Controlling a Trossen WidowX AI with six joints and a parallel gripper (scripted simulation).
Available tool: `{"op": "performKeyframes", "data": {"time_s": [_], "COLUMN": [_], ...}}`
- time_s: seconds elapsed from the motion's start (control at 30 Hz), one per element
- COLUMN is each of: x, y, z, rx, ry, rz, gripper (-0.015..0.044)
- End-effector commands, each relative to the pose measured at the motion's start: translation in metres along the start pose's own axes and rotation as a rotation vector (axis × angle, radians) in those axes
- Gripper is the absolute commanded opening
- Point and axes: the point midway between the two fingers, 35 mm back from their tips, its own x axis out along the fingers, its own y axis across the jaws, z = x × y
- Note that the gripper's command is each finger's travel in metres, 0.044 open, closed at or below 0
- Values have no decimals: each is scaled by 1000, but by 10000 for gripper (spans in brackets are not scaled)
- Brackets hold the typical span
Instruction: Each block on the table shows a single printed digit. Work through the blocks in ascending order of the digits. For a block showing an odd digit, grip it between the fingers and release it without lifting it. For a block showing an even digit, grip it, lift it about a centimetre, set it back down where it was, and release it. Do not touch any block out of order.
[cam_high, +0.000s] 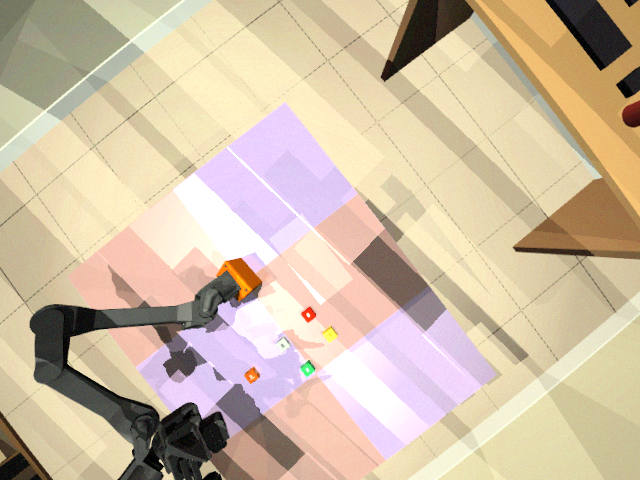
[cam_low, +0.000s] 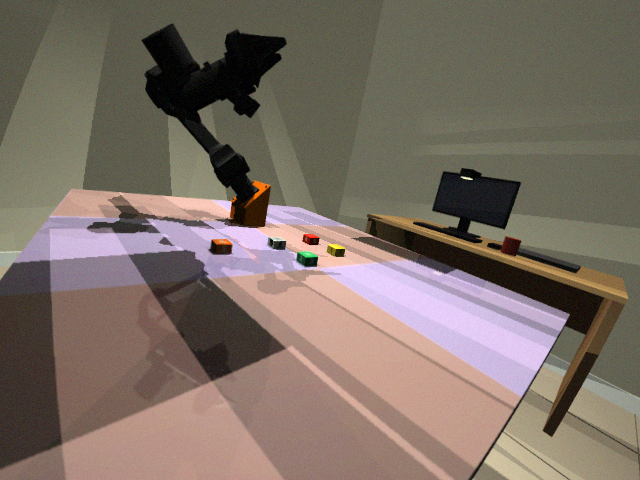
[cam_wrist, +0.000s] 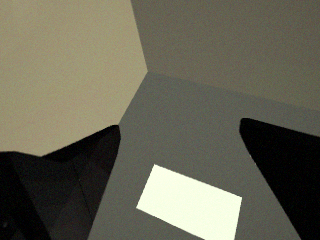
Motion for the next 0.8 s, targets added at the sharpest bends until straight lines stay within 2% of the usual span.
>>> {"op": "performKeyframes", "data": {"time_s": [0.0,0.07,0.2,0.33,0.43,0.5,0.6,0.77], "x": [0,3,2,-15,-38,-52,-75,-116], "y": [2,16,48,60,58,55,50,43], "z": [2,15,64,115,147,160,171,175], "rx": [-7,-61,-246,-451,-610,-691,-797,-933], "ry": [-8,-84,-401,-783,-1063,-1192,-1342,-1506], "rz": [9,74,171,79,-126,-277,-534,-1072], "gripper": [400,400,400,400,400,400,400,400]}}
